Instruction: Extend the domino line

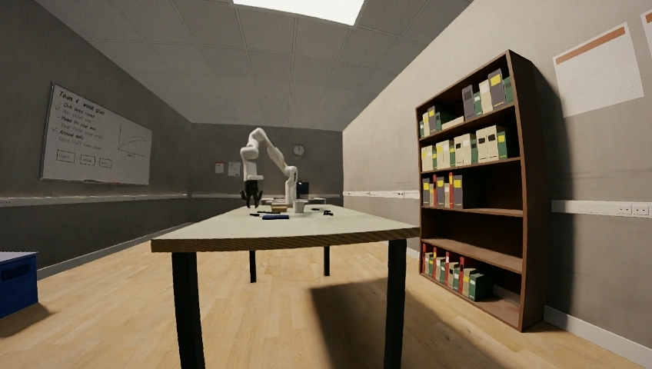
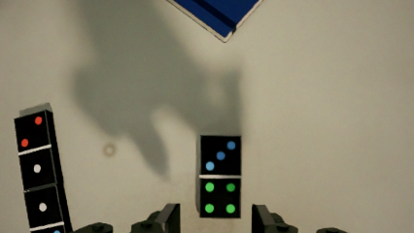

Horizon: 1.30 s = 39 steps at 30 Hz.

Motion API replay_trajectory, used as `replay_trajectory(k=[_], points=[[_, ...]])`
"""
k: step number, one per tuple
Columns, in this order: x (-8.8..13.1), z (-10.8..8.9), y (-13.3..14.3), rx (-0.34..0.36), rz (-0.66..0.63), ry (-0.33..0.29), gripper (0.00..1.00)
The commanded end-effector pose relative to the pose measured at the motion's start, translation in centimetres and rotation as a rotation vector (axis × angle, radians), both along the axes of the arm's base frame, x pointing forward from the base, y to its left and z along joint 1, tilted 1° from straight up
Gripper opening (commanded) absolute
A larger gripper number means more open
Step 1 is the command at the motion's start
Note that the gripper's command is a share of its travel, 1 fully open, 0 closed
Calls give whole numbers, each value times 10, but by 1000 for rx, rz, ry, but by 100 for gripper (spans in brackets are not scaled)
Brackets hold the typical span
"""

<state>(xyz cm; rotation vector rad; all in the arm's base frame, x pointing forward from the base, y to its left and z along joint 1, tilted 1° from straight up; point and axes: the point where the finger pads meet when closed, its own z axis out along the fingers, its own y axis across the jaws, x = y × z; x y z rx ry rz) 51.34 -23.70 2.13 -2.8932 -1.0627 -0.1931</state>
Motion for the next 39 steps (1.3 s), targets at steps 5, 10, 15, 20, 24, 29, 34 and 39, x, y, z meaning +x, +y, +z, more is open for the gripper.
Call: replay_trajectory(k=[5,10,15,20,24,29,34,39], points=[[1,8,0,-22,0,22,49],[1,12,0,-32,0,35,49],[1,18,0,-49,0,55,49],[1,24,0,-65,0,74,49],[1,28,0,-76,0,87,49],[1,30,0,-83,0,95,49],[1,33,0,-90,0,103,49],[1,34,0,-94,0,107,49]])
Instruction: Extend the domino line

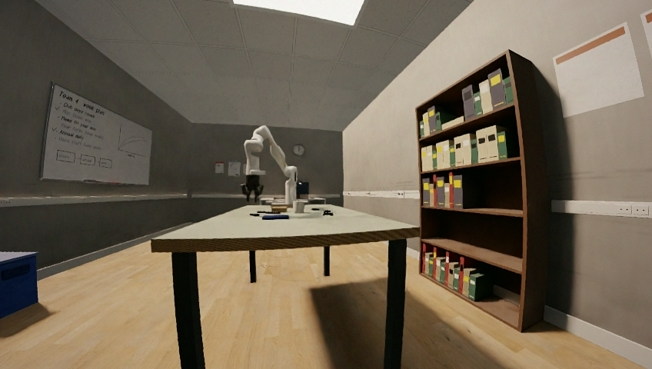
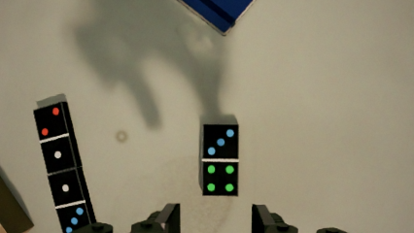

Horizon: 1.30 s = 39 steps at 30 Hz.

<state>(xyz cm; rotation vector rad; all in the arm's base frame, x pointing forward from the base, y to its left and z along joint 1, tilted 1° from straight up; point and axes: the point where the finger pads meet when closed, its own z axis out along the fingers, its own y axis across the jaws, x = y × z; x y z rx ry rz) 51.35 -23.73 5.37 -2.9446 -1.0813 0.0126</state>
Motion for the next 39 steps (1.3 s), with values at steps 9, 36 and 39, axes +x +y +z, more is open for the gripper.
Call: replay_trajectory(k=[9,36,39], points=[[1,2,0,-2,0,0,49],[1,1,1,-2,-10,0,49],[1,1,2,-2,-13,1,49]])
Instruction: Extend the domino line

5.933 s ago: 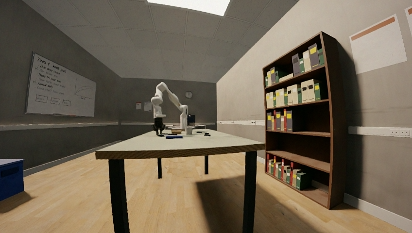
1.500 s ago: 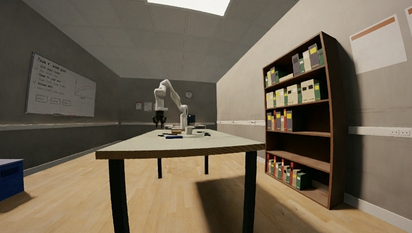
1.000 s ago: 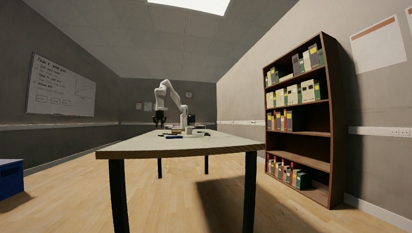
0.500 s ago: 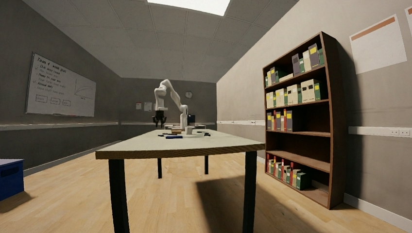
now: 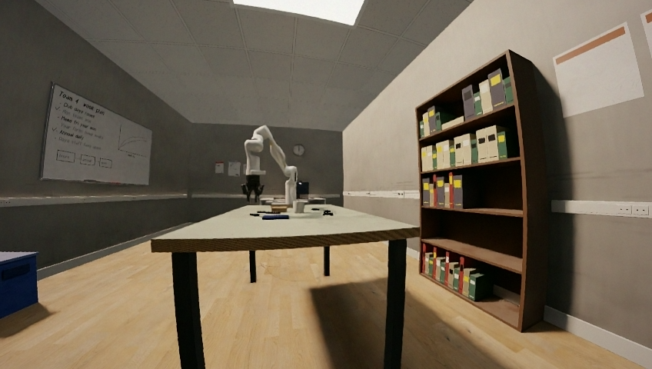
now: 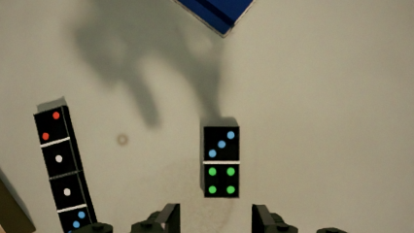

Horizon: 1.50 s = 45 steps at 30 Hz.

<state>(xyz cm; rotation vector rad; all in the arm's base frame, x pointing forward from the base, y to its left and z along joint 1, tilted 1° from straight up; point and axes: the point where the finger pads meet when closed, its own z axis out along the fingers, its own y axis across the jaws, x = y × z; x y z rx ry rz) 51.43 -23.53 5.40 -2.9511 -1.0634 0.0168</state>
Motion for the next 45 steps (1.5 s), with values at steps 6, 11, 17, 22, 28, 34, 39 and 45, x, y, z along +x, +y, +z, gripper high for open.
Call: replay_trajectory(k=[6,11,17,22,28,34,39,45], points=[[2,1,4,-1,-26,0,49],[4,0,9,-1,-62,3,49],[6,0,14,-1,-101,5,49],[9,-1,23,-1,-163,10,49],[14,-2,37,-2,-258,16,49],[18,-3,48,-4,-335,21,49],[23,-3,64,-7,-443,27,49],[30,-4,85,-13,-591,34,49]])
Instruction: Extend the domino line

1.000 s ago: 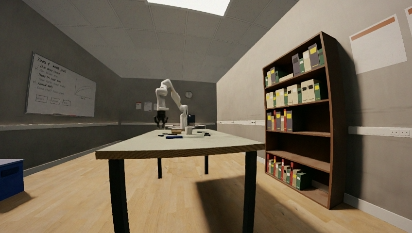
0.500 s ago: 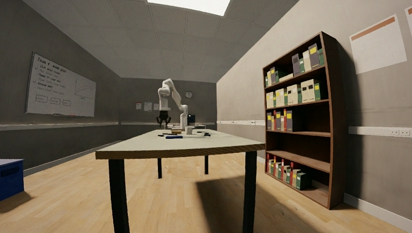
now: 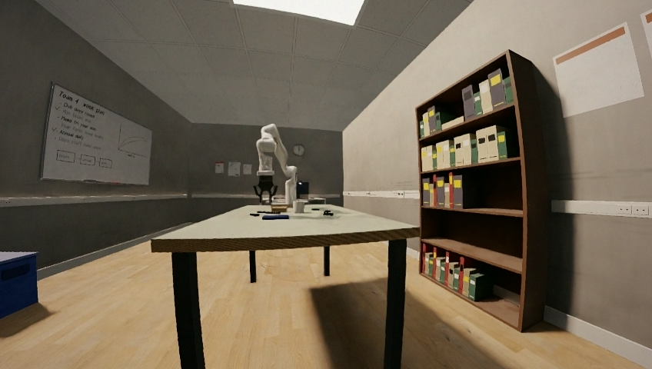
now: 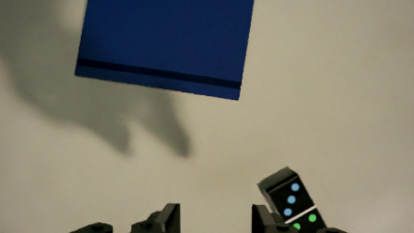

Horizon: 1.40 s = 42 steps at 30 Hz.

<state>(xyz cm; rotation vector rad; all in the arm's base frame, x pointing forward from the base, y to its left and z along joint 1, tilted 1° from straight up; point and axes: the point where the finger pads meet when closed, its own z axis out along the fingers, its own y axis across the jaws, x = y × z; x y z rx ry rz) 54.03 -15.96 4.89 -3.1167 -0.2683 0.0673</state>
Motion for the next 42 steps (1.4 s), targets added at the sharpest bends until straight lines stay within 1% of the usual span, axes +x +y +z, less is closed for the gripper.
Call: replay_trajectory(k=[1,4,6,21,23,38,40,42], points=[[5,1,13,-9,-97,3,49],[8,0,25,-13,-179,7,49],[8,0,25,-13,-179,7,49],[23,0,93,-42,-634,19,49],[23,0,93,-42,-634,19,49],[34,4,166,-71,-1119,15,49],[34,4,166,-71,-1119,15,49],[35,4,176,-74,-1182,13,49]])
